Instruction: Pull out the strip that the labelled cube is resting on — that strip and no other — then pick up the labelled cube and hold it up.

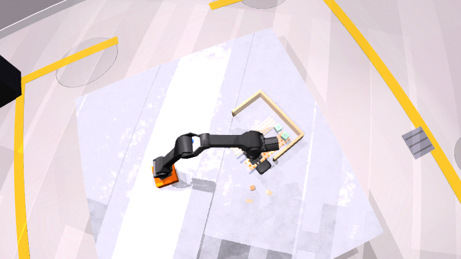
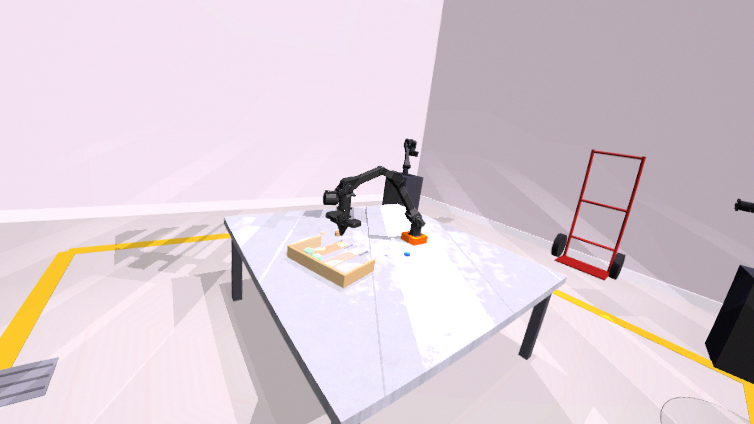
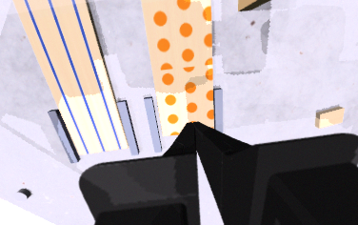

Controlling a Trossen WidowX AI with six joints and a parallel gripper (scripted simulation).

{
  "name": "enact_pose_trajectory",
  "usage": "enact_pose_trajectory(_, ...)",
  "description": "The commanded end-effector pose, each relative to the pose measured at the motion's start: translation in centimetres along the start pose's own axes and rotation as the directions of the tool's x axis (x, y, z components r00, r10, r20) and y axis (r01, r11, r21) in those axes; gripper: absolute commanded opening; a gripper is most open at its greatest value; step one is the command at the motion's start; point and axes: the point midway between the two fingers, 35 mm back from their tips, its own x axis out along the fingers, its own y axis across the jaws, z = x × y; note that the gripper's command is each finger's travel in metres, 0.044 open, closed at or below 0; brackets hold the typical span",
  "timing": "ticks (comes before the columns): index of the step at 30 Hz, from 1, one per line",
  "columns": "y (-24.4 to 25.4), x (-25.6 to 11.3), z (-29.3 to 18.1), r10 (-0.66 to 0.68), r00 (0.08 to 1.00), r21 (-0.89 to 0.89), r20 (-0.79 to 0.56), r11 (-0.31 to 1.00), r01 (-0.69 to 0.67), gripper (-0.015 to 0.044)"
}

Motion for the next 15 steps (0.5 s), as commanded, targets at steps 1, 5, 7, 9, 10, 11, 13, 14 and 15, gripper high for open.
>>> enact_pose_trajectory(1,-0.1,0.6,0.0,-0.004,1.0,-0.003,-0.002,1.0,0.004,0.0)
enact_pose_trajectory(5,-0.1,1.3,0.0,-0.004,1.0,-0.003,-0.002,1.0,0.004,0.0)
enact_pose_trajectory(7,-0.1,1.6,-0.1,-0.004,1.0,-0.003,-0.002,1.0,0.004,0.0)
enact_pose_trajectory(9,0.0,1.9,-0.1,-0.004,1.0,-0.003,-0.002,1.0,0.004,0.0)
enact_pose_trajectory(10,0.0,2.1,-0.1,-0.004,1.0,-0.003,-0.003,1.0,0.004,0.0)
enact_pose_trajectory(11,0.0,2.3,-0.1,-0.004,1.0,-0.003,-0.003,1.0,0.004,0.0)
enact_pose_trajectory(13,0.0,2.6,-0.1,-0.004,1.0,-0.003,-0.003,1.0,0.004,0.0)
enact_pose_trajectory(14,0.0,2.8,-0.1,-0.004,1.0,-0.003,-0.003,1.0,0.004,0.0)
enact_pose_trajectory(15,0.0,2.9,-0.1,-0.004,1.0,-0.003,-0.003,1.0,0.004,0.0)
